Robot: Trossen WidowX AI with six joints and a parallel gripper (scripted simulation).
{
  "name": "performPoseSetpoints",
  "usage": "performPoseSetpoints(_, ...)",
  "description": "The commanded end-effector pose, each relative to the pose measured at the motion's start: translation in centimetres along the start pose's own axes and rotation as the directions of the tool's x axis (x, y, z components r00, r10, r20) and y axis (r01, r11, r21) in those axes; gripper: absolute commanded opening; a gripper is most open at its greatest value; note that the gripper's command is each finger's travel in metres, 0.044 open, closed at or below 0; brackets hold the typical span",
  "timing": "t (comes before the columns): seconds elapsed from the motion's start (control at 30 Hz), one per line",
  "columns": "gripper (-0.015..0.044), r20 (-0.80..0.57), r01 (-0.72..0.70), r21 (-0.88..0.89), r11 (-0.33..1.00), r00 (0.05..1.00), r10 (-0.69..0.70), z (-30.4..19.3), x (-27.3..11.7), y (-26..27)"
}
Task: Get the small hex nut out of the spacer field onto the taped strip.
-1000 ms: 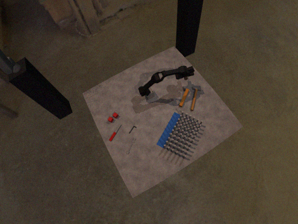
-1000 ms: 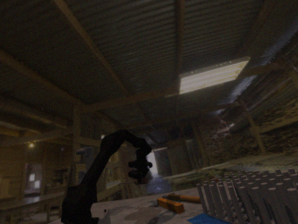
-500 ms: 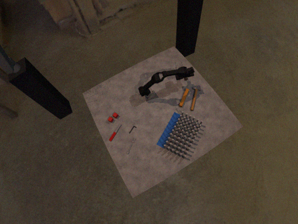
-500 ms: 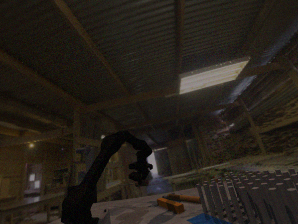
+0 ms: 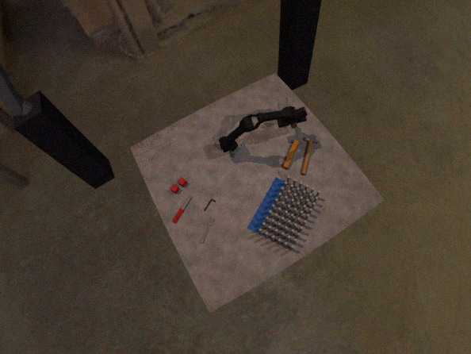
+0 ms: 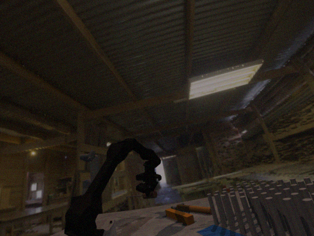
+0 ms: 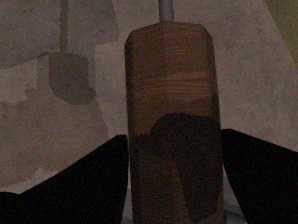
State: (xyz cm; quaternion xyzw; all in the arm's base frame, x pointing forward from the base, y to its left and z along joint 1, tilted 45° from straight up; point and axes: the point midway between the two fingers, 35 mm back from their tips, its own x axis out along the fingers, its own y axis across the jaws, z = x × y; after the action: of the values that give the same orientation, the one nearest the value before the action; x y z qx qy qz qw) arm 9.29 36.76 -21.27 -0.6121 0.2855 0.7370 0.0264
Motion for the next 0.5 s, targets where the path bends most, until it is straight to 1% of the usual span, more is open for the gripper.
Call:
performPoseSetpoints(0.0,0.0000,0.001,0.003,-0.005,1.000,1.000,-0.003,-0.12,0.33,0.02)
performPoseSetpoints(0.47,0.0000,0.001,0.003,-0.005,1.000,1.000,-0.003,-0.56,1.29,0.31)
